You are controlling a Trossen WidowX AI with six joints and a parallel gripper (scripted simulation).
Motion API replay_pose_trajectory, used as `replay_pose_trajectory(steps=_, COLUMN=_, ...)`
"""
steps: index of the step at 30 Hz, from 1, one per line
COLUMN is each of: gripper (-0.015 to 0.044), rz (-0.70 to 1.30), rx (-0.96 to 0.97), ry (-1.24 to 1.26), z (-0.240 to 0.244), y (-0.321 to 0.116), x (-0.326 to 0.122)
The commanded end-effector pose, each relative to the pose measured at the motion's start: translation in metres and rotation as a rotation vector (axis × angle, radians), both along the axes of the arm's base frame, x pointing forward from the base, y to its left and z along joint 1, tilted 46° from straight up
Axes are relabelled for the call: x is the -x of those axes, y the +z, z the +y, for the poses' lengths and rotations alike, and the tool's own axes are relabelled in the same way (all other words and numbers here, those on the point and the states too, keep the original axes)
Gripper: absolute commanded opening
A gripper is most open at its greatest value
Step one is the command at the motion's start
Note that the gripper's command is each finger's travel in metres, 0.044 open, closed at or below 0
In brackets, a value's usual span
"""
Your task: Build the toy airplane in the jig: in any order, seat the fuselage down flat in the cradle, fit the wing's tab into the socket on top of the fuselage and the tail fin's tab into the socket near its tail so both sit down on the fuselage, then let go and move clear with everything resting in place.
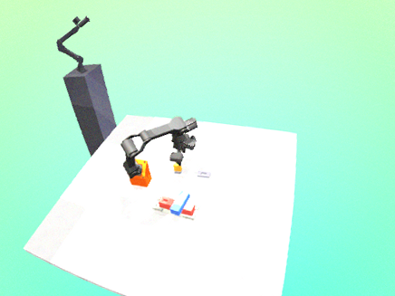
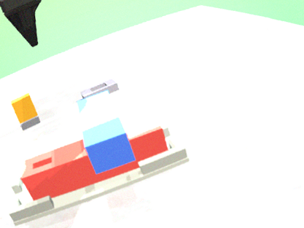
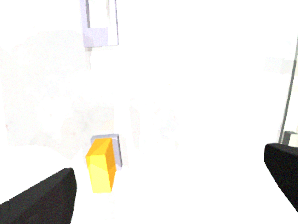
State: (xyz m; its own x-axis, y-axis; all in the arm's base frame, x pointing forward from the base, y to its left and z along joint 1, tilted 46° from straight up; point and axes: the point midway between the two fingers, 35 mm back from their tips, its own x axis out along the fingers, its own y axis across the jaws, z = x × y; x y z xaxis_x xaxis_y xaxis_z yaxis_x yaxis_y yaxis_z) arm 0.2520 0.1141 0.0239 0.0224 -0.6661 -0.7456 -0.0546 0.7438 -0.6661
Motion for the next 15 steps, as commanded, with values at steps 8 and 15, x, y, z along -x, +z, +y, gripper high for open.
replay_pose_trajectory(steps=8, gripper=0.044, rz=-0.001, rx=0.049, ry=-0.015, z=0.035, y=-0.054, x=0.06)
replay_pose_trajectory(steps=15, gripper=0.044, rz=-0.002, rx=0.05, ry=-0.015, z=-0.004, y=-0.093, x=0.059)
